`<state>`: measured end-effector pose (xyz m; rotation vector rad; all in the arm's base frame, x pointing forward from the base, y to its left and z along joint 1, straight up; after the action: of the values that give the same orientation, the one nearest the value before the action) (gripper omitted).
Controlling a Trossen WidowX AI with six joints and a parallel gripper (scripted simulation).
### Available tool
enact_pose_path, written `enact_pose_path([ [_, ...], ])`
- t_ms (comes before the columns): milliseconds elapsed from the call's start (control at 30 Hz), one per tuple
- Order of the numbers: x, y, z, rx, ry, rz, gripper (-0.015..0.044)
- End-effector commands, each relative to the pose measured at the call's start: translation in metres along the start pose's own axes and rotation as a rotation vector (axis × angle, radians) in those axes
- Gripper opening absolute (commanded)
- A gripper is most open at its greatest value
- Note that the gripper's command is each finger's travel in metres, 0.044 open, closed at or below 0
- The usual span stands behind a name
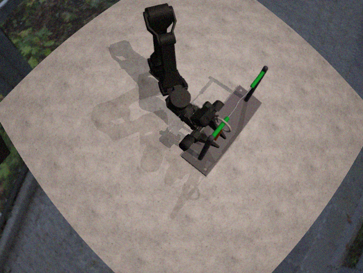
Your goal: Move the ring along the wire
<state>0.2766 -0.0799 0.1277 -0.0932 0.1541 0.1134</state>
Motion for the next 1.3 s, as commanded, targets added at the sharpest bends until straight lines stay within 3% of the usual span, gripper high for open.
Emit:
enact_pose_path([
  [0,0.0079,-0.0003,-0.0012,0.006,0.001,-0.004,0.016],
  [1233,0.0135,0.0008,-0.0021,0.006,0.0,-0.004,0.016],
  [1267,0.0131,0.0014,-0.0017,0.002,-0.001,0.001,0.0134],
])
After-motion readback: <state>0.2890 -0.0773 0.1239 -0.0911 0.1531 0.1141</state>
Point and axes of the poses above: the point midway between the two fingers, 35 mm back from their tips, its own x axis out along the fingers, its own y axis across the jaws, z = x × y, the point moved 5 cm from there along -x, back along the fingers, and after that the axes turned 4 degrees about -x, right-handed, at the moved point
